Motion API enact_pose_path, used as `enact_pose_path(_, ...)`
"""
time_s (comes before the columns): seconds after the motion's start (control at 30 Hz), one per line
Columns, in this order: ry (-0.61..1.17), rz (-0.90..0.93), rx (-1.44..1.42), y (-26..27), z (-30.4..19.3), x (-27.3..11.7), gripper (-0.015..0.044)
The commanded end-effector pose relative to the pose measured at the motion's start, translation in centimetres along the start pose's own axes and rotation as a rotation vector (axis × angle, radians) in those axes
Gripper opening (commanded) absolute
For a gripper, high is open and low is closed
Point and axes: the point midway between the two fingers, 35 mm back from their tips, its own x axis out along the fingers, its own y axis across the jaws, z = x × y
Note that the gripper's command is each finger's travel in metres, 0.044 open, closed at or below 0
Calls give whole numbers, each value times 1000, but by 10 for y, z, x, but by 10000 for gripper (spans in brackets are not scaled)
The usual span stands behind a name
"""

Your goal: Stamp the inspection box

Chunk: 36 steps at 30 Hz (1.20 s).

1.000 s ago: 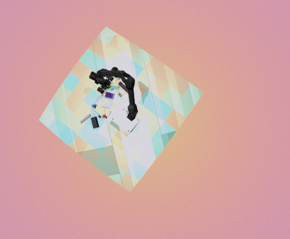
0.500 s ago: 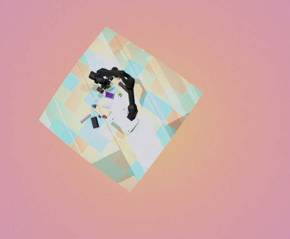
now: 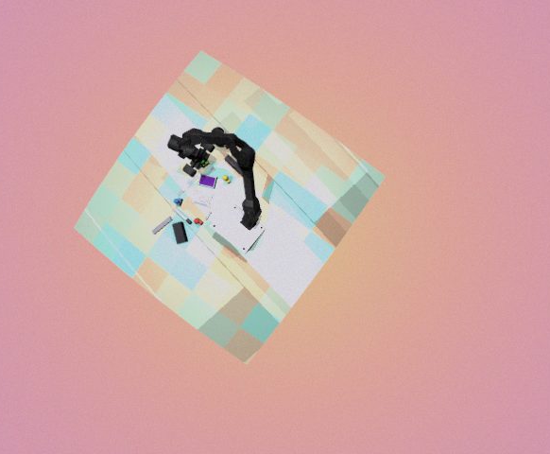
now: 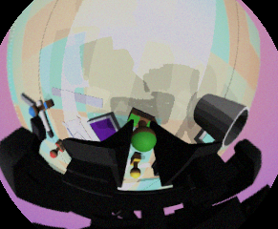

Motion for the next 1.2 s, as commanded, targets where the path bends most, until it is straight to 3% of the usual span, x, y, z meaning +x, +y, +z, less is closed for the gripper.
enact_pose_path(0.0,2,5,3,1,1,-2,0)
enact_pose_path(1.17,2,12,3,1,1,-19,0)
